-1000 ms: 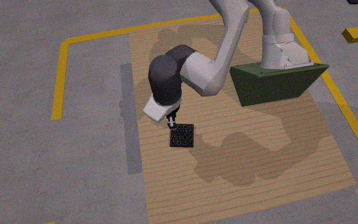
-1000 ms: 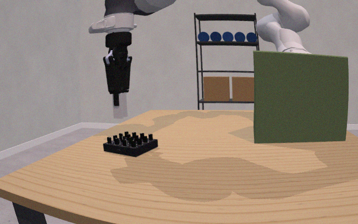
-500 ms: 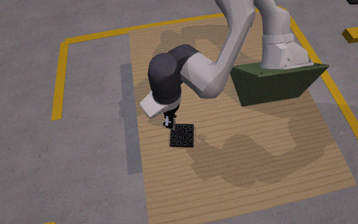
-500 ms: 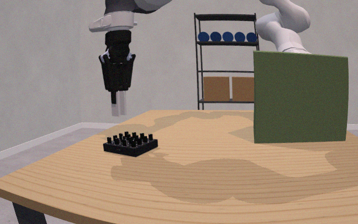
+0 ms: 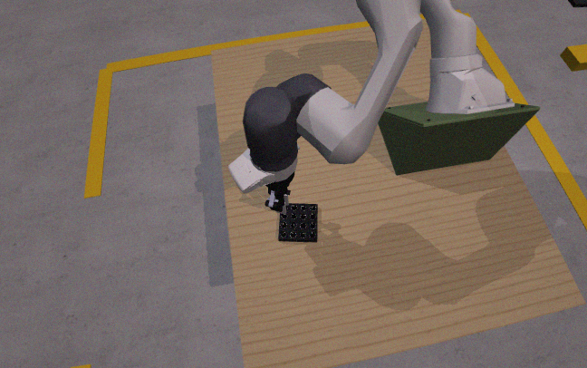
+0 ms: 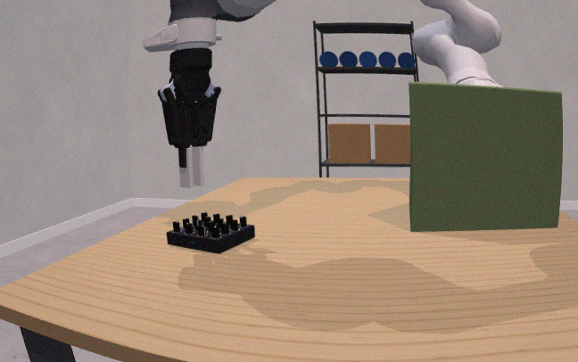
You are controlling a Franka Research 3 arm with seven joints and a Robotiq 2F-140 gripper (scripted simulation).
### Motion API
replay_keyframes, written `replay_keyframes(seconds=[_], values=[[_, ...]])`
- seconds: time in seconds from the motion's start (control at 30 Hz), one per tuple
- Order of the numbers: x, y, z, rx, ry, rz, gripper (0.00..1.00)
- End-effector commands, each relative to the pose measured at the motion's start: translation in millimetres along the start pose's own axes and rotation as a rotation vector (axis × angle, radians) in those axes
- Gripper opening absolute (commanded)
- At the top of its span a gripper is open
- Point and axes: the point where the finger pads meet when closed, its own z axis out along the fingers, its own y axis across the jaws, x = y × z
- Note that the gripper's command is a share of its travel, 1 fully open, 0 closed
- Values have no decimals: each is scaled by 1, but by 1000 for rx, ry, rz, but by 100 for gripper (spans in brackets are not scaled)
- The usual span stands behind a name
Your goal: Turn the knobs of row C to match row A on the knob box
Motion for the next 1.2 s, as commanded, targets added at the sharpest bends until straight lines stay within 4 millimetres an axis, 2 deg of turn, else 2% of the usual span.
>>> replay_keyframes(seconds=[0.0, 1.17], values=[[0, 0, 0, 1, -1, 22, 12], [-1, 0, 5, 0, -2, 22, 12]])
